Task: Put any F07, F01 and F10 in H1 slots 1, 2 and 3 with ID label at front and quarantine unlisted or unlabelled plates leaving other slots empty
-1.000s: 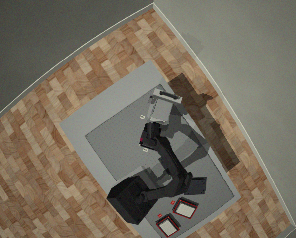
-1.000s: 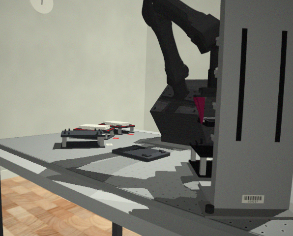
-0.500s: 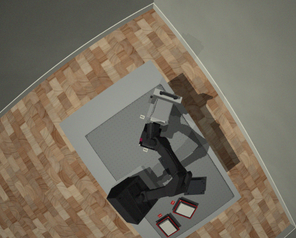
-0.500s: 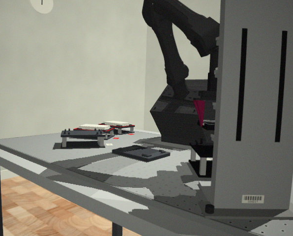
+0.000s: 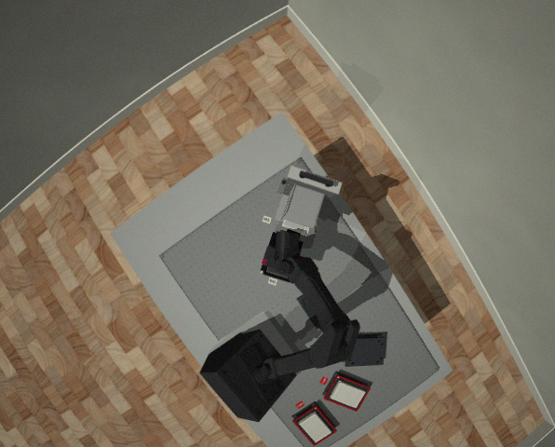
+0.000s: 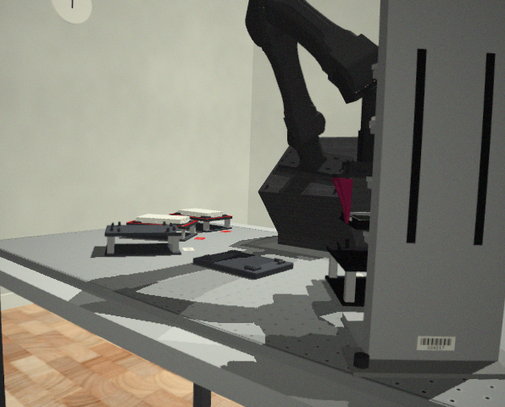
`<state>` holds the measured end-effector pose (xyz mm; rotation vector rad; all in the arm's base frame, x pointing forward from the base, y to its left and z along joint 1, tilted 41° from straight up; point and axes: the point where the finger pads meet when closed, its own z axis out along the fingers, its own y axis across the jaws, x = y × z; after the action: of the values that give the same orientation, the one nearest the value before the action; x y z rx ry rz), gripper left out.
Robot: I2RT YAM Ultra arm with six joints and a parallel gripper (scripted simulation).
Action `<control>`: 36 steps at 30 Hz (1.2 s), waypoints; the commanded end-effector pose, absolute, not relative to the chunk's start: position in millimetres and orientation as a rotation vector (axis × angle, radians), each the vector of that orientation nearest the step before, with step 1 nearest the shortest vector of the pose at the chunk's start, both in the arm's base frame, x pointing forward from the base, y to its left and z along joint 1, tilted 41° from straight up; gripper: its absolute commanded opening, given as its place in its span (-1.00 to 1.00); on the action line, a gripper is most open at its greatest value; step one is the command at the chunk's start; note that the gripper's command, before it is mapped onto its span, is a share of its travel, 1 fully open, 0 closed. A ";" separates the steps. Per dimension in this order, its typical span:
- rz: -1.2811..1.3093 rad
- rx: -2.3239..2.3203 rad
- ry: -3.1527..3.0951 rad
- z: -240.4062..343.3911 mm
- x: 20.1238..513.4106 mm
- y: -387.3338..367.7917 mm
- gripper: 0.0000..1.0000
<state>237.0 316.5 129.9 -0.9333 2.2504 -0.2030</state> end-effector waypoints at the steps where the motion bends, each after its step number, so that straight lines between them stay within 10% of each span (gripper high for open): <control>1: -0.193 -0.935 2.242 132.0 236.8 318.6 0.72; 36: -0.193 -0.935 2.242 116.3 250.1 320.9 0.72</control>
<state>250.8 318.2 112.7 -0.9340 2.2522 -0.2063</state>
